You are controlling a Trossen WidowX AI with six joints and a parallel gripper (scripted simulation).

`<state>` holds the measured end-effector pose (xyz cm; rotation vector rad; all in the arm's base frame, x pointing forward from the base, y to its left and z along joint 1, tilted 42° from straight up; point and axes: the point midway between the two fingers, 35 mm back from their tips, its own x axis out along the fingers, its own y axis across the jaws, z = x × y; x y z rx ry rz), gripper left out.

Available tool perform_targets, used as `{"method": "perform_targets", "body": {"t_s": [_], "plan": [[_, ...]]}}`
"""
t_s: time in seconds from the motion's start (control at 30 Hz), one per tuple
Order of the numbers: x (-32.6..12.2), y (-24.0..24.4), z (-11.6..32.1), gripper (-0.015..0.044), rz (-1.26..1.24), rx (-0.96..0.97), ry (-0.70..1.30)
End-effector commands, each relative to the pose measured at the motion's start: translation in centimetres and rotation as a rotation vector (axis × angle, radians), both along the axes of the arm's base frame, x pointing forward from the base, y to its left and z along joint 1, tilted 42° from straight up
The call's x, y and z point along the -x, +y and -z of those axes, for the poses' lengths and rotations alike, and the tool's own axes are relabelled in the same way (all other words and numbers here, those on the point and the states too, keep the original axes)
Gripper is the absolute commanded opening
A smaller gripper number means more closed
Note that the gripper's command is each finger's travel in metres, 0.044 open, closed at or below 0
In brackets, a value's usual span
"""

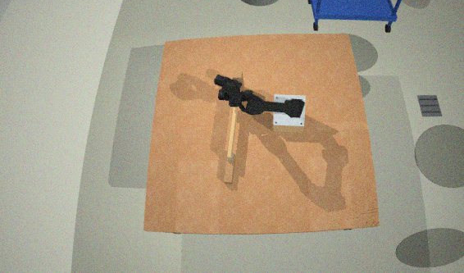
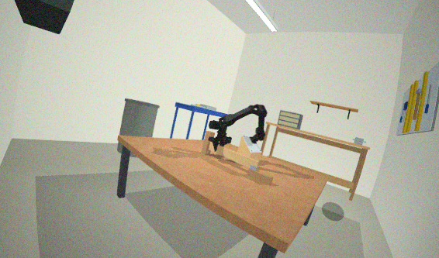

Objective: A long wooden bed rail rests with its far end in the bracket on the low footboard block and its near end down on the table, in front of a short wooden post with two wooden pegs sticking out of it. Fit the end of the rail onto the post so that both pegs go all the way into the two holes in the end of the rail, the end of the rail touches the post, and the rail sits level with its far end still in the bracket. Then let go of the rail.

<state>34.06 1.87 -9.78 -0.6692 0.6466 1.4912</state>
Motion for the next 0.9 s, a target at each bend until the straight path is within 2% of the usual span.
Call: {"method": "perform_targets", "body": {"t_s": [0.0,0.17,0.33,0.5,0.87], "plan": [[0.0,0.0,0.0,0.0315,0.0,0.0,-0.001],[0.0,0.0,0.0,0.044,0.0,0.0,-0.001],[0.0,0.0,-0.2,0.044,0.0,0.0,-0.001],[0.0,0.3,-4.2,0.044,0.003,0.004,-0.006],[0.0,0.3,-4.2,0.044,0.003,0.004,-0.006]]}}
